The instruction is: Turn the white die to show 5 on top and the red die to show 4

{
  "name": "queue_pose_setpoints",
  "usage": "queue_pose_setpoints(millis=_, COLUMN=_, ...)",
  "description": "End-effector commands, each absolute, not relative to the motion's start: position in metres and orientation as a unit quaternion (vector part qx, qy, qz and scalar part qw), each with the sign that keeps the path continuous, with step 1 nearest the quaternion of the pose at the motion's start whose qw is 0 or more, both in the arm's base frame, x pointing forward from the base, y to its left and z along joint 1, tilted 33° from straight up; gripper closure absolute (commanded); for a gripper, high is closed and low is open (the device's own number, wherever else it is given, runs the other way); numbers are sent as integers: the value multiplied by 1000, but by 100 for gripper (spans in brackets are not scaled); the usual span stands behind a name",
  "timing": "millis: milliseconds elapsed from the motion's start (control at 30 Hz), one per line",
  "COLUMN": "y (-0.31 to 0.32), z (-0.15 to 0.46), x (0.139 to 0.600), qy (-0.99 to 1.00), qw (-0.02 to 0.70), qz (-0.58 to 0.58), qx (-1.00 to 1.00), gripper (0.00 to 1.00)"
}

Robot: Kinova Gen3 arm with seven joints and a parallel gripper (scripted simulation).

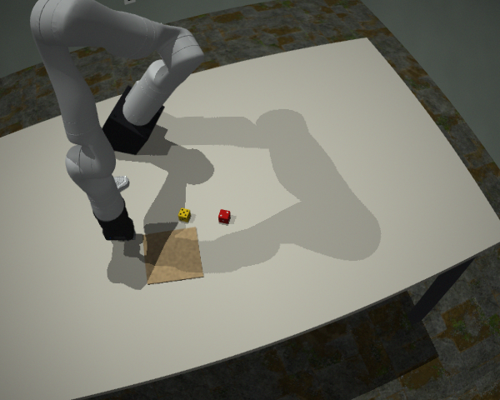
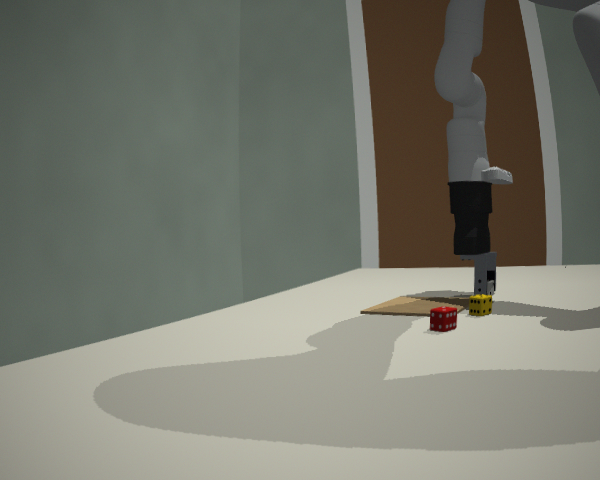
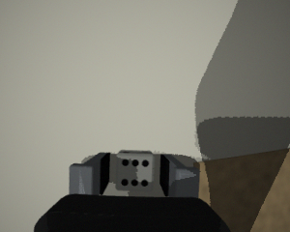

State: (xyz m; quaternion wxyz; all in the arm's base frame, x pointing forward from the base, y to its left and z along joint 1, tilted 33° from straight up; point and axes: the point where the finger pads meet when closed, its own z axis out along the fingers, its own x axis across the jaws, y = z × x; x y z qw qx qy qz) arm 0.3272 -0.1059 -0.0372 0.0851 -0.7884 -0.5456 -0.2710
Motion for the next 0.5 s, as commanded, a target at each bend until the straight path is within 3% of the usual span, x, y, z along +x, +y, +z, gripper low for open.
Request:
queue_pose_setpoints(millis=0, y=-105, z=-38, x=327, qy=-542, qw=86, qz=-271, qx=-791, gripper=21)
queue_pose_setpoints(millis=367, y=-105, z=-38, x=327, qy=-542, qw=86, qz=-271, qx=-791, gripper=21)
queue_pose_setpoints(millis=400, y=-105, z=-38, x=327, qy=-542, qw=86, qz=-271, qx=-791, gripper=51)
queue_pose_setpoints(millis=467, y=-105, z=-38, x=327, qy=-542, qw=86, qz=-271, qx=-791, gripper=51)
